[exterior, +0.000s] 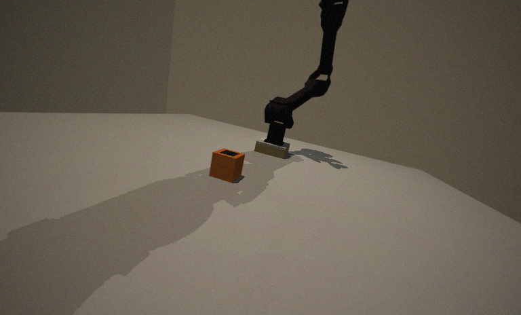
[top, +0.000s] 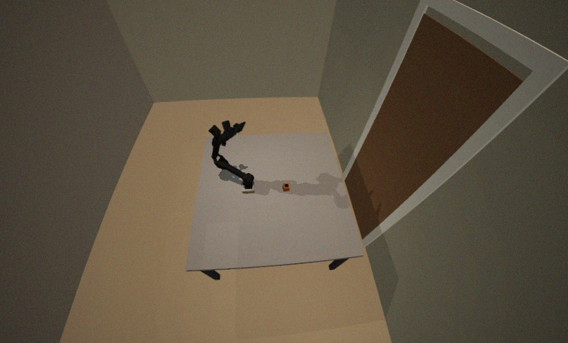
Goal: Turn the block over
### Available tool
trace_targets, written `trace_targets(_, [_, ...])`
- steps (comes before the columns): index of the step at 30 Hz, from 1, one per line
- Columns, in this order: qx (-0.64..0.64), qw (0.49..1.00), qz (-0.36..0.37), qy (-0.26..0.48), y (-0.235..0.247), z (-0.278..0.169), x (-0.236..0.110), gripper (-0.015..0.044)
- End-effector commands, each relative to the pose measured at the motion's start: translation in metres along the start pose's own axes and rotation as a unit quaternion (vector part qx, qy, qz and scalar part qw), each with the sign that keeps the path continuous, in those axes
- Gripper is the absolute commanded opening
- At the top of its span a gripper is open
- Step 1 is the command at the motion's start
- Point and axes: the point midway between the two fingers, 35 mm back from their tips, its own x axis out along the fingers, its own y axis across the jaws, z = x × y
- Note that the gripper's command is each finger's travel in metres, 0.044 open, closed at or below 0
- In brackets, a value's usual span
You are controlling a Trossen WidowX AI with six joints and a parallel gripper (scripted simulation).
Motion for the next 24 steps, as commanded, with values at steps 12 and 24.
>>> trace_targets(12, [0.106,0.974,0.047,0.196,0.006,-0.141,0.079,0.044])
trace_targets(24, [0.187,0.868,0.121,0.444,0.069,-0.321,0.109,0.044])
